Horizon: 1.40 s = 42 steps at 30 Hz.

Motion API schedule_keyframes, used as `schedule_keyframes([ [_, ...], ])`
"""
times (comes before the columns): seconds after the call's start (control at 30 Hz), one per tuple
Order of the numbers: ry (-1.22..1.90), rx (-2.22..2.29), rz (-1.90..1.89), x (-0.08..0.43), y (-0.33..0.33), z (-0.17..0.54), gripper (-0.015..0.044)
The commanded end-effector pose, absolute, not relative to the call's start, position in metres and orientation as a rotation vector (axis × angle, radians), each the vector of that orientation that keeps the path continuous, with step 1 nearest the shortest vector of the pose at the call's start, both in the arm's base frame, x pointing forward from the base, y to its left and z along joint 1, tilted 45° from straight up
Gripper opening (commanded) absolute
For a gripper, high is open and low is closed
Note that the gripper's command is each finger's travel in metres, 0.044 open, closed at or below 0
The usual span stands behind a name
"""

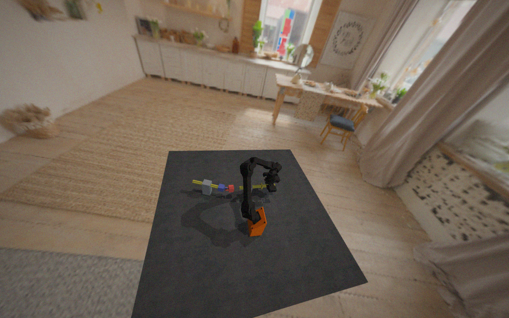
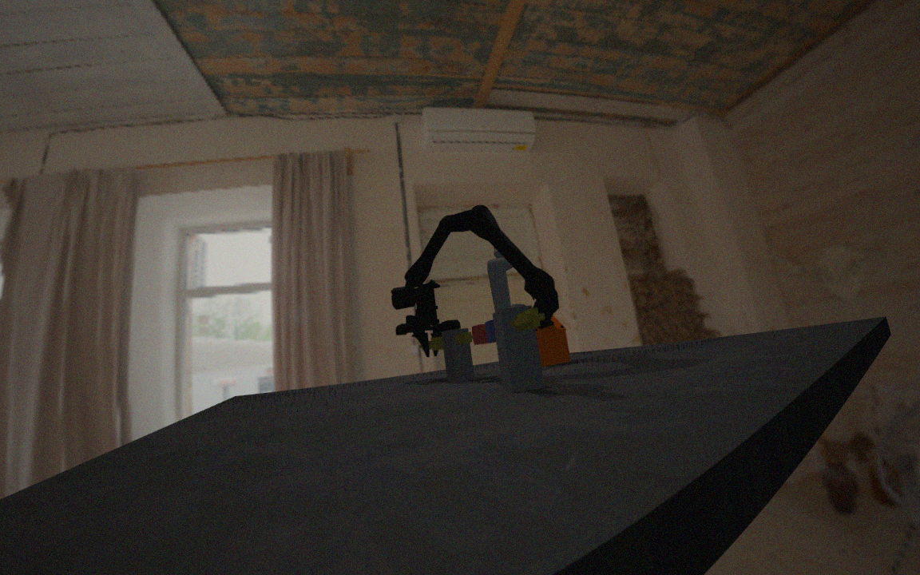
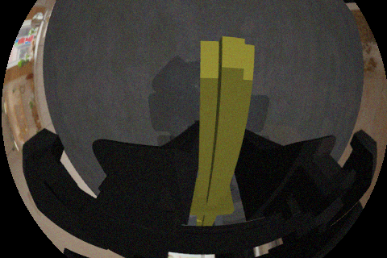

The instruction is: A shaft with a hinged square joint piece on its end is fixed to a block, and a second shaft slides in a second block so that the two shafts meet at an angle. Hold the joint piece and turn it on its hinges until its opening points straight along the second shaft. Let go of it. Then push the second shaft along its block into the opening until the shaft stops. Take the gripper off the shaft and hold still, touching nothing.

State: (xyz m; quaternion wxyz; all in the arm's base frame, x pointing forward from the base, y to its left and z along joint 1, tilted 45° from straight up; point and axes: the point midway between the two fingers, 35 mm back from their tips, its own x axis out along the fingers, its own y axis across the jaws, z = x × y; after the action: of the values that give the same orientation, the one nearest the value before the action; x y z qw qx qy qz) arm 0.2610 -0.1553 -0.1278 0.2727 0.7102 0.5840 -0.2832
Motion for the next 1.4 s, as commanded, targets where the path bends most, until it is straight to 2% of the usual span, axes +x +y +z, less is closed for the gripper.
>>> schedule_keyframes([
  [0.0,1.570,1.915,-0.764,0.262,-0.150,-0.123,0.0000],
  [1.37,1.573,1.918,-0.762,0.267,-0.105,-0.081,0.0000],
])
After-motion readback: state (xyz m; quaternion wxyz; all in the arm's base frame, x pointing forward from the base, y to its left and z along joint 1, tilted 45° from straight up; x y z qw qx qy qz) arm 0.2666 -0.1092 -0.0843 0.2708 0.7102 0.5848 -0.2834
